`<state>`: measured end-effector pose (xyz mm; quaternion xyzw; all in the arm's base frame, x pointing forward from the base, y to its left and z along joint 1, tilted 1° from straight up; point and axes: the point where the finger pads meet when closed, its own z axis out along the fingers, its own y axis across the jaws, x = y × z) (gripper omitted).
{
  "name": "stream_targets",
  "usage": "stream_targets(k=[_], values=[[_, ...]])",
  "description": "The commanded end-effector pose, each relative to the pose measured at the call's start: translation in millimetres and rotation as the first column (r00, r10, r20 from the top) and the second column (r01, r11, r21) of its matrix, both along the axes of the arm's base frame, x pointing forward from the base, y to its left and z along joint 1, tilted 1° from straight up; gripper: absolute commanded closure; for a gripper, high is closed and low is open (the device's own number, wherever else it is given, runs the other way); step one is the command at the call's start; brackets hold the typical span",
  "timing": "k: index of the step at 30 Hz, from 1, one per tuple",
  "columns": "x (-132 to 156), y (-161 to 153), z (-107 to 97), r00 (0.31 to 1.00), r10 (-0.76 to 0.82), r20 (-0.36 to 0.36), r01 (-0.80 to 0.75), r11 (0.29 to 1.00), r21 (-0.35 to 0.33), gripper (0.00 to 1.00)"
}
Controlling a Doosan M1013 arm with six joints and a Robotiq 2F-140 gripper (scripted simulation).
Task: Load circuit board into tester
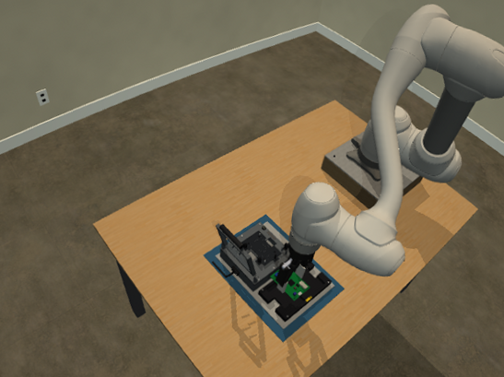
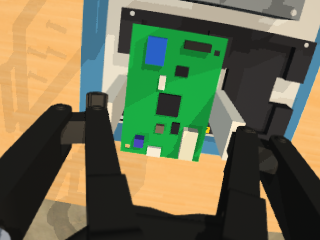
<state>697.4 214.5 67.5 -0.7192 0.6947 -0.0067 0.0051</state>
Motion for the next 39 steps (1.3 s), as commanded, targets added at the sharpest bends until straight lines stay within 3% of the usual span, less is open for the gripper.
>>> stream_targets(k=[1,23,39], values=[[0.5,0.0,2.2,1.0,0.0,0.0,0.0,1.0,0.003,0.54],[0.0,-2.2,2.4,1.0,-0.002,0.0,0.002,1.0,0.003,0.54],[-4.2,-22.7,4.2,1.0,-0.002,0.0,0.002,1.0,0.003,0.54]])
